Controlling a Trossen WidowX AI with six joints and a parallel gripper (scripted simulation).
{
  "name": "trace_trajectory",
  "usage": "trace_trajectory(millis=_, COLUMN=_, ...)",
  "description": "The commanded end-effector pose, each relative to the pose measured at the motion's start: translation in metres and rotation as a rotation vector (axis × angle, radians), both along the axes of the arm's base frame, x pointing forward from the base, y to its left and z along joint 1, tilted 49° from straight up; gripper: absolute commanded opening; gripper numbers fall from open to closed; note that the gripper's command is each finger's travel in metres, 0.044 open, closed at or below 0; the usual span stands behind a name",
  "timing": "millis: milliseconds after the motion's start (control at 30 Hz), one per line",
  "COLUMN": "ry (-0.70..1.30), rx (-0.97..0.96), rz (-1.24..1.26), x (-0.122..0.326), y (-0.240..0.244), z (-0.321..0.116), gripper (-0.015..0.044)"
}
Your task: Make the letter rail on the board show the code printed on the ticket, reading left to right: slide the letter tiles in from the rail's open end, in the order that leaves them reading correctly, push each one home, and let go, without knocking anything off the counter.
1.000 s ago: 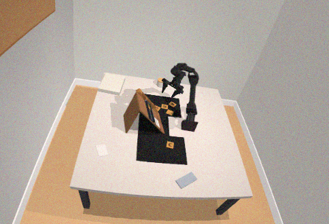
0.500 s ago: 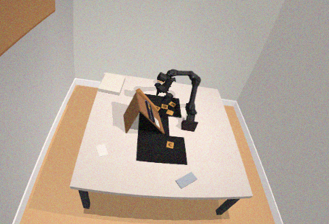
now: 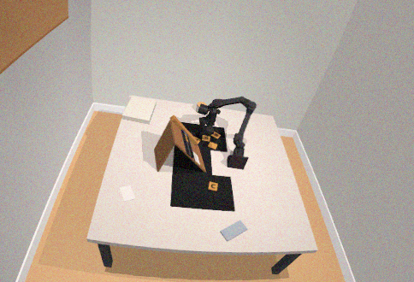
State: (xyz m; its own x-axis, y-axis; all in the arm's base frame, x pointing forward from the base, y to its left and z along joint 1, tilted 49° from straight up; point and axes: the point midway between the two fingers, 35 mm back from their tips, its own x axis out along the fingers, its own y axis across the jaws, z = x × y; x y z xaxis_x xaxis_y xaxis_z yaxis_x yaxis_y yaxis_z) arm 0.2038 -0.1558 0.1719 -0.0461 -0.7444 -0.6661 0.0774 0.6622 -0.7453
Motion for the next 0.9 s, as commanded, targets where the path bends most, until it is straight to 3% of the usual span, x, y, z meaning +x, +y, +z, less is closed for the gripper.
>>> trace_trajectory(millis=0, ry=-0.020, rx=-0.011, rz=-0.023, x=0.000, y=-0.001, z=-0.001, gripper=0.0340)
trace_trajectory(millis=867, ry=-0.020, rx=-0.013, rz=-0.023, x=-0.002, y=-0.027, z=-0.024, gripper=0.0340)
